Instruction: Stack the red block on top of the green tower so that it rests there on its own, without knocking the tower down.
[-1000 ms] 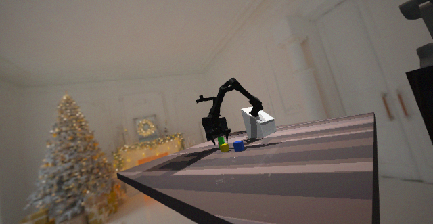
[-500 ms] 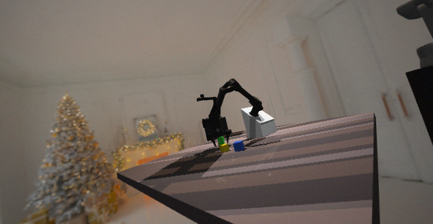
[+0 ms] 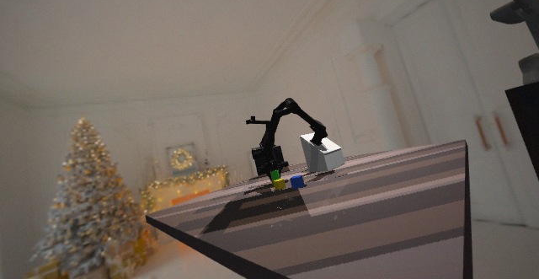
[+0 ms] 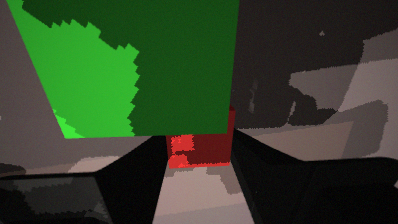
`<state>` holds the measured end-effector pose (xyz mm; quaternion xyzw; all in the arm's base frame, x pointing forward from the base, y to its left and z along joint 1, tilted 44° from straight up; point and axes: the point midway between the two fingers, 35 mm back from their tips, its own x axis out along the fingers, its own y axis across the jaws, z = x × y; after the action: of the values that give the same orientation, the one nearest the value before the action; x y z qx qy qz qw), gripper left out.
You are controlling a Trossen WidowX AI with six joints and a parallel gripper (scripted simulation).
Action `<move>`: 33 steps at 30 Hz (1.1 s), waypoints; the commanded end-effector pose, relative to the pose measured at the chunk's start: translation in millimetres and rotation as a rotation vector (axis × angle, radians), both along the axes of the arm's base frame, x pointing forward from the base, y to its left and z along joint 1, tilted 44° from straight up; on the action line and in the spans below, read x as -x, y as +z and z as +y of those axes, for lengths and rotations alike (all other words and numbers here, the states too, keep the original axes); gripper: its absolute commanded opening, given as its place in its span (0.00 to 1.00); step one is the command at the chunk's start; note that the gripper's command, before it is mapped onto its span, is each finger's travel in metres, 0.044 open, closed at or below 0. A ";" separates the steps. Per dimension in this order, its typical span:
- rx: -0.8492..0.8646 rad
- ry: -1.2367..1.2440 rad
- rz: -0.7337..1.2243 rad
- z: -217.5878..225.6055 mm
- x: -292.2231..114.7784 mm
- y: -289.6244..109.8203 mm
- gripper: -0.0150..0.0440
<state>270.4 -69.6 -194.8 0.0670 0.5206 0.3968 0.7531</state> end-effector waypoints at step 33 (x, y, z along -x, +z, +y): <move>0.003 -0.006 0.003 -80.2 17.1 85.7 0.25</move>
<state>254.4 -137.1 -120.8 0.0738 0.5233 0.3946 0.7516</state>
